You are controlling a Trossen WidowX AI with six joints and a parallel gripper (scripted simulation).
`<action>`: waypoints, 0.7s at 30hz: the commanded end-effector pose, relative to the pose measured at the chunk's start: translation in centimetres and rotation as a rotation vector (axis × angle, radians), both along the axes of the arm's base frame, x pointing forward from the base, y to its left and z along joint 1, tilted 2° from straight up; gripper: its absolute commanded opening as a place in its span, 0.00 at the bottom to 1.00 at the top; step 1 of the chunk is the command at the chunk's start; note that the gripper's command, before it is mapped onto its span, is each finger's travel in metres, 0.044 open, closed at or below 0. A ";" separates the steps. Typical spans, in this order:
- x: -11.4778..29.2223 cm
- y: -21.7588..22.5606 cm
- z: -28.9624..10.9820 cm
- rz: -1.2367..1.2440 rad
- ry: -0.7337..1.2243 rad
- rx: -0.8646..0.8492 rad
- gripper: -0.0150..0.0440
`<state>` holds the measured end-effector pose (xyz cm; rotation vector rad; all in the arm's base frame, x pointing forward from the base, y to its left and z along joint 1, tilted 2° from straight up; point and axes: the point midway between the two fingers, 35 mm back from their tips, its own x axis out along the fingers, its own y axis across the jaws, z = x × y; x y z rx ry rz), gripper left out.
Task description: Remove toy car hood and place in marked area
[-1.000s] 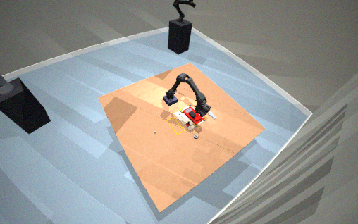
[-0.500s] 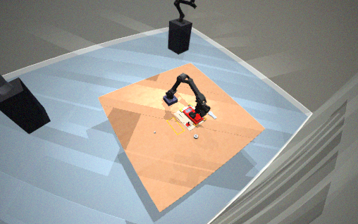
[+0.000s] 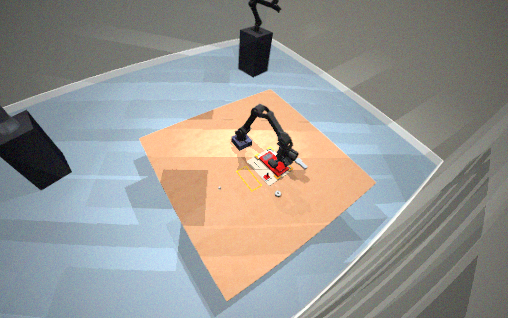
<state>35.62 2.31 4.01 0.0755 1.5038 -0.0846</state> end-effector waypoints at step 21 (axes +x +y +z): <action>0.0 0.0 1.0 0.000 -0.001 0.000 0.25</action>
